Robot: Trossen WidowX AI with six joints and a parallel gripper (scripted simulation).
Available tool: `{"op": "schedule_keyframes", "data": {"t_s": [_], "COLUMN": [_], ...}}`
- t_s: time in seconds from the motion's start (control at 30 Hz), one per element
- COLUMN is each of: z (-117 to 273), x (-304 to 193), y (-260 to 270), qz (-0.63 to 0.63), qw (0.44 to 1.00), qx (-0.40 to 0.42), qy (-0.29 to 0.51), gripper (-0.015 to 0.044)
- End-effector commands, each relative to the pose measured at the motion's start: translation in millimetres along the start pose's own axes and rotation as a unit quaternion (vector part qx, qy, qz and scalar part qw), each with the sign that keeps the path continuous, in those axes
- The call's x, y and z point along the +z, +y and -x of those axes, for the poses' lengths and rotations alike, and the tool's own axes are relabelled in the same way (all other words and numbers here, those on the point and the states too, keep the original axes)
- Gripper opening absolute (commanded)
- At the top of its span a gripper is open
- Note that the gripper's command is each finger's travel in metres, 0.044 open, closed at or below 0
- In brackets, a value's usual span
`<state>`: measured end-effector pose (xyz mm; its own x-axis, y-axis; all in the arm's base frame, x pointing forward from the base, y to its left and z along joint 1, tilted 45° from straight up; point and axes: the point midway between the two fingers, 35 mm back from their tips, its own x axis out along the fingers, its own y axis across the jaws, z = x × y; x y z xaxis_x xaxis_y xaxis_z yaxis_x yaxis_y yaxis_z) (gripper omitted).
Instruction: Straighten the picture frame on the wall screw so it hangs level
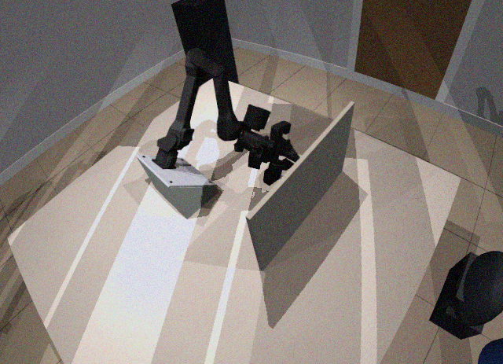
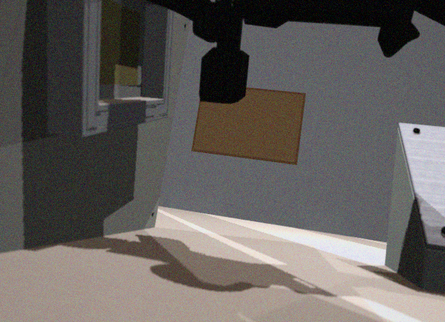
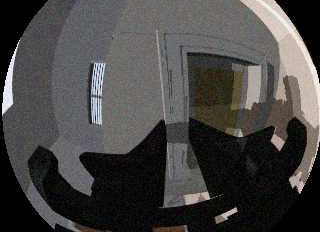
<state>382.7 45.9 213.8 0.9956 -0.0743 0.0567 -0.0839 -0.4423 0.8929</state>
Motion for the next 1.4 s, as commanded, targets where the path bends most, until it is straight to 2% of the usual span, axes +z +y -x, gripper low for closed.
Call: {"op": "schedule_keyframes", "data": {"t_s": [0.0,1.13,1.37], "z": [-0.2,-0.2,-0.3], "x": [0.8,0.1,0.2], "y": [0.8,-5.7,-5.8], "qz": [-0.003,-0.003,-0.039], "qw": [1.000,1.000,0.999], "qx": [0.003,-0.001,0.000], "qy": [-0.001,0.001,0.001], "gripper": [0.0000,0.0000,0.0000]}}
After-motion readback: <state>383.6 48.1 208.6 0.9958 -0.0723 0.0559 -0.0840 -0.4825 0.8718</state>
